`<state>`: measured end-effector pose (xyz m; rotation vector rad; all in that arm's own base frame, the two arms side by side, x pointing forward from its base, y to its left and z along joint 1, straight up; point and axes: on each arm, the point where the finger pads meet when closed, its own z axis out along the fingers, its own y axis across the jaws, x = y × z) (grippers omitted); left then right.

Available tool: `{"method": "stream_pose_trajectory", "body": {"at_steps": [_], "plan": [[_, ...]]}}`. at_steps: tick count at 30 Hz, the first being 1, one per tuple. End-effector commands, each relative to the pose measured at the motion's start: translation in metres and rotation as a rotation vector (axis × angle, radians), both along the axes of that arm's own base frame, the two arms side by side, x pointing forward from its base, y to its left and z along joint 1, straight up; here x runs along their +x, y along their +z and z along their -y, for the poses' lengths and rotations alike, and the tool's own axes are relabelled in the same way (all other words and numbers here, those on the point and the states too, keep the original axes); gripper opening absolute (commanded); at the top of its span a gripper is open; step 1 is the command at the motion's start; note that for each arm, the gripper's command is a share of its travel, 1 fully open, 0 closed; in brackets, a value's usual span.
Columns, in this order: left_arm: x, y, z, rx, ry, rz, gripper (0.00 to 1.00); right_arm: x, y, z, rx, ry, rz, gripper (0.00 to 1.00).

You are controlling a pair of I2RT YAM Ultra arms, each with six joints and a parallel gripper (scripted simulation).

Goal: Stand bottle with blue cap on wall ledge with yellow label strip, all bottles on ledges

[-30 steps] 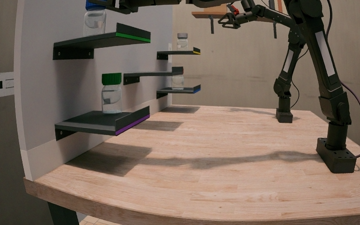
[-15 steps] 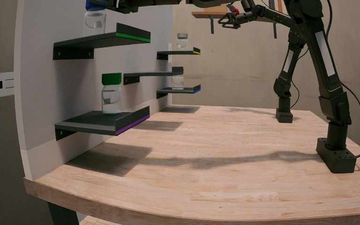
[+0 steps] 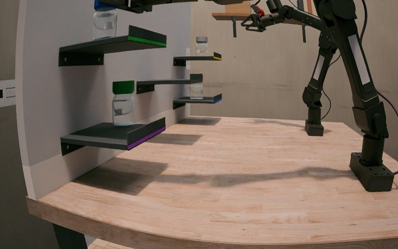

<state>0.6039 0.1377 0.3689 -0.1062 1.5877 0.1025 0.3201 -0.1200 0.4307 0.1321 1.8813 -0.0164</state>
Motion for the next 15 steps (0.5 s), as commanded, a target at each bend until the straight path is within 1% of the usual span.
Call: {"method": "stream_pose_trajectory", "body": {"at_steps": [1,5,9,10,15], "plan": [[-0.002,0.043,0.001,0.006,0.000,0.030,0.50,-0.002,0.012,-0.002,-0.020,0.012,0.024,1.00],[-0.003,0.065,0.001,0.006,0.000,0.030,0.50,-0.002,0.012,-0.002,-0.020,0.012,0.024,1.00],[-0.003,0.066,0.001,0.006,0.000,0.030,0.50,-0.002,0.012,-0.002,-0.020,0.012,0.024,1.00],[-0.003,0.066,0.001,0.006,0.000,0.030,0.50,-0.002,0.020,-0.002,-0.034,0.007,0.046,1.00],[-0.003,0.066,0.001,0.006,0.000,0.030,0.50,0.006,0.031,0.001,-0.059,-0.058,0.137,1.00]]}}
